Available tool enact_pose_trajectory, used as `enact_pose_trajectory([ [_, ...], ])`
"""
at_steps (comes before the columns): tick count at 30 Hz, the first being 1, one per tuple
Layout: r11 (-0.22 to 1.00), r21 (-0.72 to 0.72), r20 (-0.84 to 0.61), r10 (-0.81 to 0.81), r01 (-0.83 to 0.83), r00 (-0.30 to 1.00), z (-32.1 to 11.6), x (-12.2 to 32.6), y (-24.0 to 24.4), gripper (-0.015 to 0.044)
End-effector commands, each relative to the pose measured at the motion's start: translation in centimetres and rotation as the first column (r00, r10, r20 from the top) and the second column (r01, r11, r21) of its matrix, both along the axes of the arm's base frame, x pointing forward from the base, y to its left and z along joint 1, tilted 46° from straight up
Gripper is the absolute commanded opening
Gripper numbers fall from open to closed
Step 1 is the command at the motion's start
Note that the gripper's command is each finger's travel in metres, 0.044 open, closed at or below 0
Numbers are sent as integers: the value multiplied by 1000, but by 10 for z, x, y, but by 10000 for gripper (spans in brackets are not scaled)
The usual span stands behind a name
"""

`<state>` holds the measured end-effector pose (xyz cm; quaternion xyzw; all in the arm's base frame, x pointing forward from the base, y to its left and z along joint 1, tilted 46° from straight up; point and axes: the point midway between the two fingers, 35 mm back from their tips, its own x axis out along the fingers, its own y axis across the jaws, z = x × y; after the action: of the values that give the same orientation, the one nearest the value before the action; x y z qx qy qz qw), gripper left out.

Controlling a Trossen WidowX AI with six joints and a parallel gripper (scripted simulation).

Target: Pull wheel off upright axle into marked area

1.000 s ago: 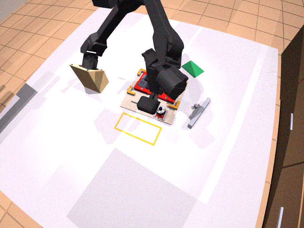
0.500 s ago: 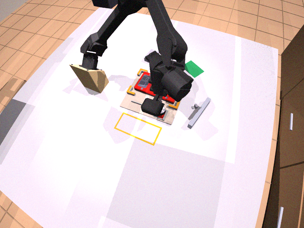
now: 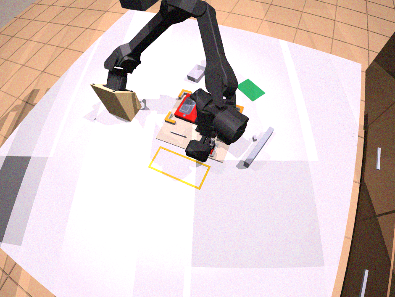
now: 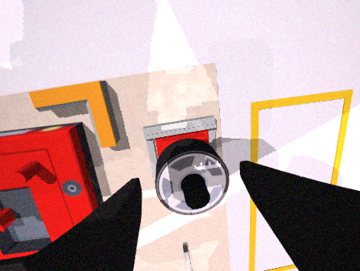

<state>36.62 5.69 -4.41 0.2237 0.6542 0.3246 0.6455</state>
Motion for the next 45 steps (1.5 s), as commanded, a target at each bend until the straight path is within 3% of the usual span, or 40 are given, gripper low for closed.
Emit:
enact_pose_trajectory([
  [1, 1000, 0, 0, 1, -1, 1000, 1, 0, 0, 221],
  [10, 1000, 0, 0, 1, -1, 1000, 1, 0, 0, 142],
  [16, 1000, 0, 0, 1, -1, 1000, 1, 0, -1, 0],
  [45, 1000, 0, -1, -1, 1, 1000, 8, 1, -8, 0],
])
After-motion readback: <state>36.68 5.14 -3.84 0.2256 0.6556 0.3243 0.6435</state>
